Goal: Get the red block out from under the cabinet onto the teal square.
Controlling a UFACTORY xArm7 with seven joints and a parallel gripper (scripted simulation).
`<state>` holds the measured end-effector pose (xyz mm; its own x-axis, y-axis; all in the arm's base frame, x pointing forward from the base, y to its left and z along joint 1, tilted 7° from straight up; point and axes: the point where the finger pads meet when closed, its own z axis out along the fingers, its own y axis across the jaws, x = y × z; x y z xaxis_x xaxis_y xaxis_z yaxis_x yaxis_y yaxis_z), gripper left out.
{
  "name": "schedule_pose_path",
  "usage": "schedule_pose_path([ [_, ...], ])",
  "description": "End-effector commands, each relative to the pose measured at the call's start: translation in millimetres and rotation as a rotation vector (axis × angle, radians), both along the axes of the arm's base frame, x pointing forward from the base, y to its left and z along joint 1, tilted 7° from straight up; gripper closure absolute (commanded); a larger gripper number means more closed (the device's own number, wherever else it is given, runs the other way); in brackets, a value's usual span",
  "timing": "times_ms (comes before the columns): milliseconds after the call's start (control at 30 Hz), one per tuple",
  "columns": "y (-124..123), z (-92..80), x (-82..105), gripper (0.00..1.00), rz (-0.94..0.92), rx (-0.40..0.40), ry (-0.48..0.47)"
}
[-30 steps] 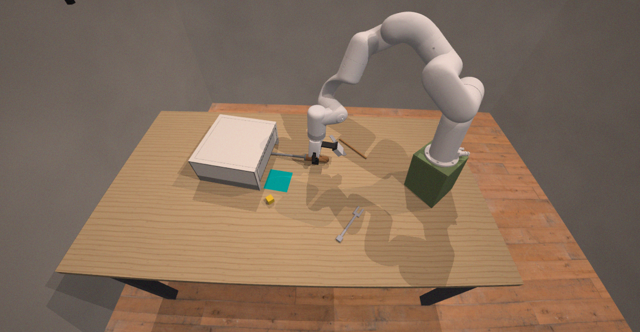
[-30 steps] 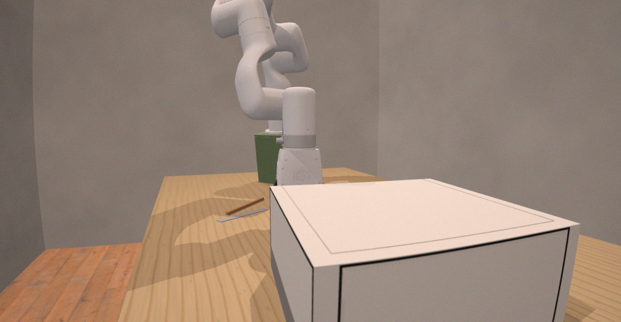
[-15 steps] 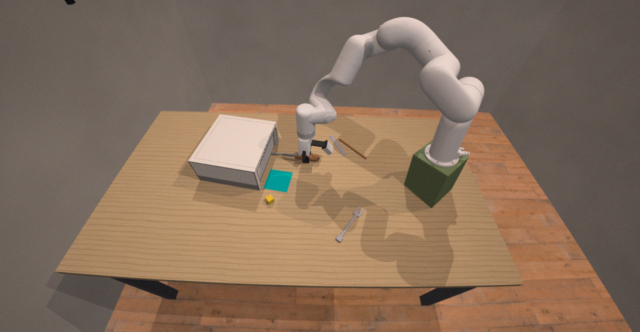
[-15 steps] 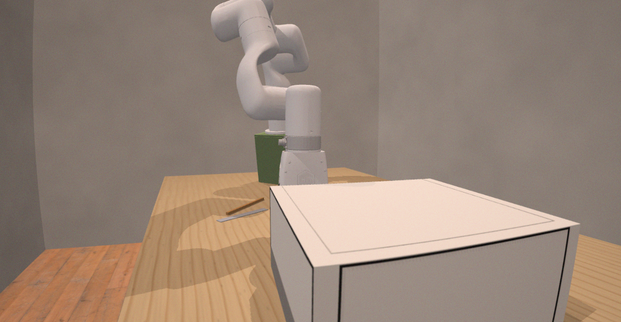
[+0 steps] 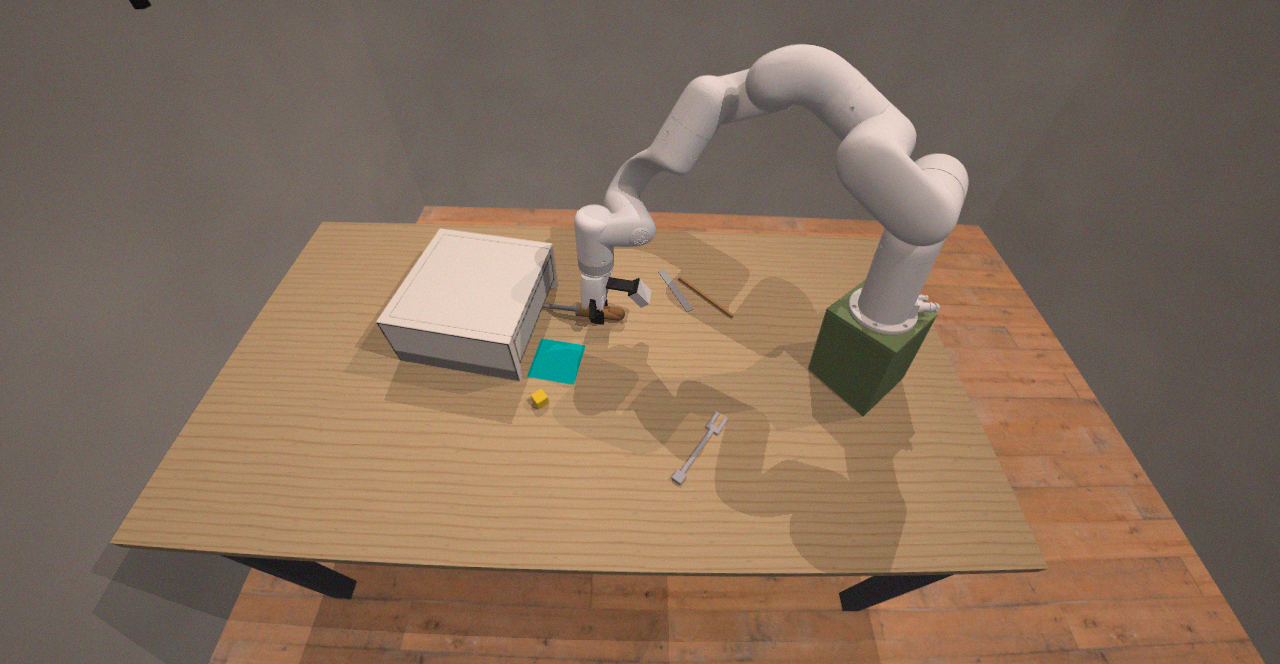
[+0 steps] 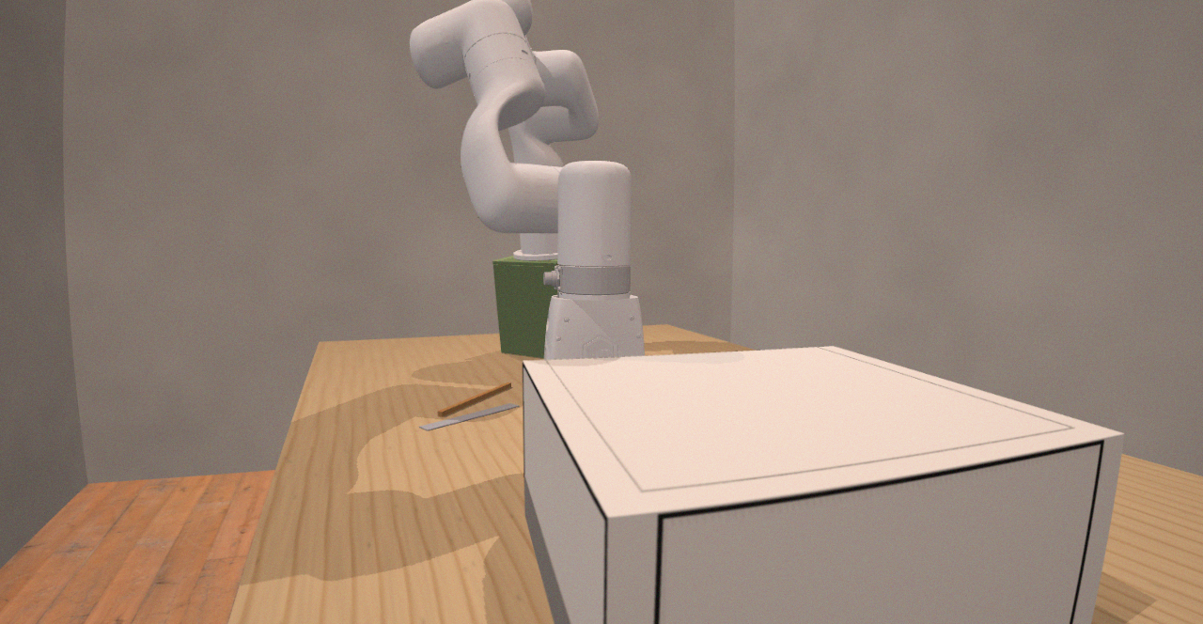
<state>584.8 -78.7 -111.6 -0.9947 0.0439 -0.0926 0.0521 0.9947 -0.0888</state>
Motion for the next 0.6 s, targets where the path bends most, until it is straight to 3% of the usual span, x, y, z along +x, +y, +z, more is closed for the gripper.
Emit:
schedule_pose_path([
  [0, 0, 2.5, 10.1, 1.00, 0.001, 0.000, -0.003],
  [567, -1, 4.2, 27.9, 1.00, 0.001, 0.000, -0.003],
])
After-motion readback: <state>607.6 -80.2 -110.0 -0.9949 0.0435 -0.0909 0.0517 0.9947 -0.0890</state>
